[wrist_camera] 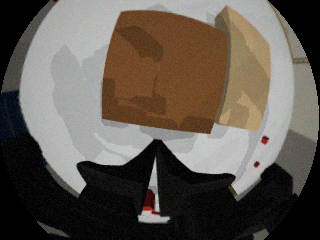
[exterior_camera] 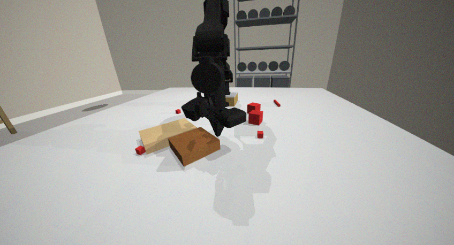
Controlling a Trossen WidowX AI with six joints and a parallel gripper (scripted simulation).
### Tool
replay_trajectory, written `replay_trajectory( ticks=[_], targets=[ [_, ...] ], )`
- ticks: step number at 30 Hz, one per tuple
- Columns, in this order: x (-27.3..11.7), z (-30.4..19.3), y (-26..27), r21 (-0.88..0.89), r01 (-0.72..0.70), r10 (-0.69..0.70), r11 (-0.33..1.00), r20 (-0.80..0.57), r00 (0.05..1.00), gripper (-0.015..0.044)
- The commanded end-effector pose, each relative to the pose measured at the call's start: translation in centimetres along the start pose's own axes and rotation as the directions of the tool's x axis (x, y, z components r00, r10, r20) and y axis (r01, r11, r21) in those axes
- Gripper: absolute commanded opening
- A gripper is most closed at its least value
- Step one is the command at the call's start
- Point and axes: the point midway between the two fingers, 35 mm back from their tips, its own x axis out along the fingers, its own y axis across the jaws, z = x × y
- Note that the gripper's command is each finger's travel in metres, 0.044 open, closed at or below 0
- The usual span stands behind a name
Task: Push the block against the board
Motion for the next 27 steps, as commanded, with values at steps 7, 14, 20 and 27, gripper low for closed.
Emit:
replay_trajectory(
  ticks=[7, 14, 20, 27],
  targets=[
    [0.2, 0.7, 0.2, 0.005, -0.012, 0.012, 1.0, 0.008, 1.0, 0.0],
    [0.2, 1.6, 0.2, 0.005, -0.012, 0.012, 1.0, 0.008, 1.0, 0.0],
    [0.1, 2.3, 0.2, 0.005, -0.012, 0.012, 1.0, 0.009, 1.0, 0.0],
    [0.1, 3.2, 0.2, 0.005, -0.012, 0.012, 1.0, 0.01, 1.0, 0.0]
  ],
)
